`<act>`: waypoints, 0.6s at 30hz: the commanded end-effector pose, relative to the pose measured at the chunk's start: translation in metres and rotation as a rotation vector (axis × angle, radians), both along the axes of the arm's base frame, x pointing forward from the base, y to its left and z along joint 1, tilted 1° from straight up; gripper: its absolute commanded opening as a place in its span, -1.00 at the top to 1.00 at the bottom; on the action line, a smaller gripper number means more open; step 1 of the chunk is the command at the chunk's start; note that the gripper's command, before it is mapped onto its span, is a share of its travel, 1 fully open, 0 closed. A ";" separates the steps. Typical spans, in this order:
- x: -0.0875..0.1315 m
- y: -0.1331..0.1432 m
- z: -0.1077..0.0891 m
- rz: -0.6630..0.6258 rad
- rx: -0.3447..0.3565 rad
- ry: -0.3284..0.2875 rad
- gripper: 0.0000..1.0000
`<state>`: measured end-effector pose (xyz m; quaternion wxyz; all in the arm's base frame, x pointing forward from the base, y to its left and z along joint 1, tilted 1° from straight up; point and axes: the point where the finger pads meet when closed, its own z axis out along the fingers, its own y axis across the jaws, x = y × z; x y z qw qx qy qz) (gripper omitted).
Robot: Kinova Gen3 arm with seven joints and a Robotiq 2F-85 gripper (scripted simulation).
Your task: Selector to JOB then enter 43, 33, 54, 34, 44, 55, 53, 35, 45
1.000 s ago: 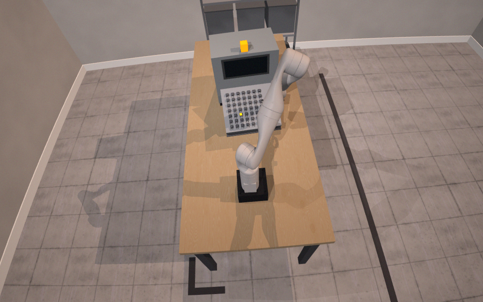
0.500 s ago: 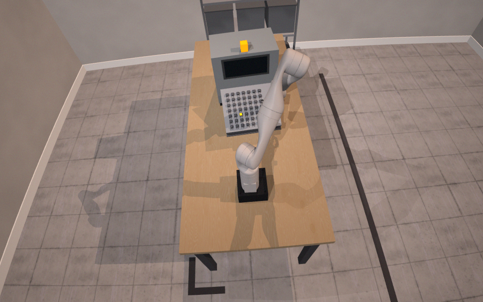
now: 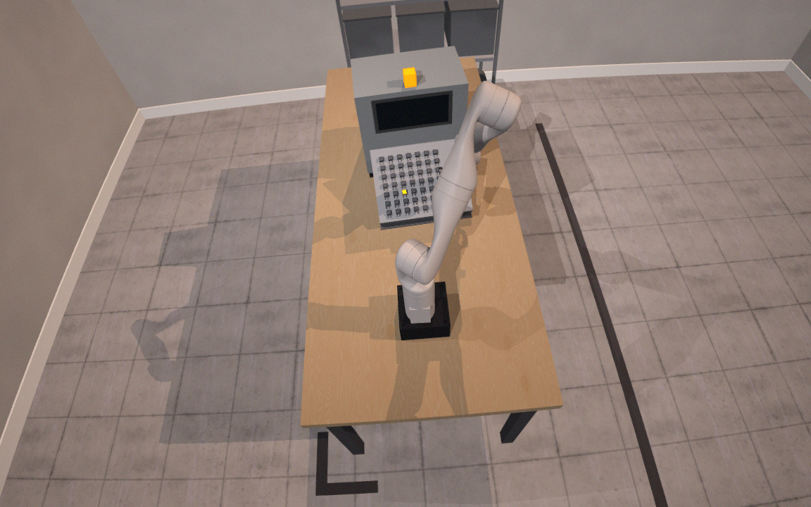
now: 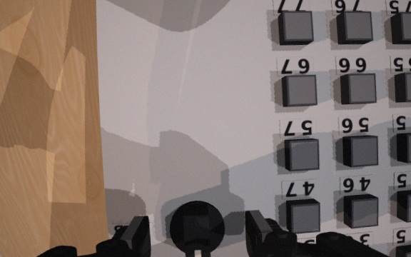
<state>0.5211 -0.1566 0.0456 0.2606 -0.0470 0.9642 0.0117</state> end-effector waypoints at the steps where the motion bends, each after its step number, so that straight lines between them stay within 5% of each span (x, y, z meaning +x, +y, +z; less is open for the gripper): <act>1: 0.001 0.000 0.001 0.000 -0.001 -0.002 -0.20; 15: 0.001 0.000 0.001 0.000 -0.001 -0.002 -0.20; 16: 0.001 0.000 0.001 0.000 -0.001 -0.002 0.80; 18: 0.001 0.000 0.001 0.000 -0.001 -0.002 0.80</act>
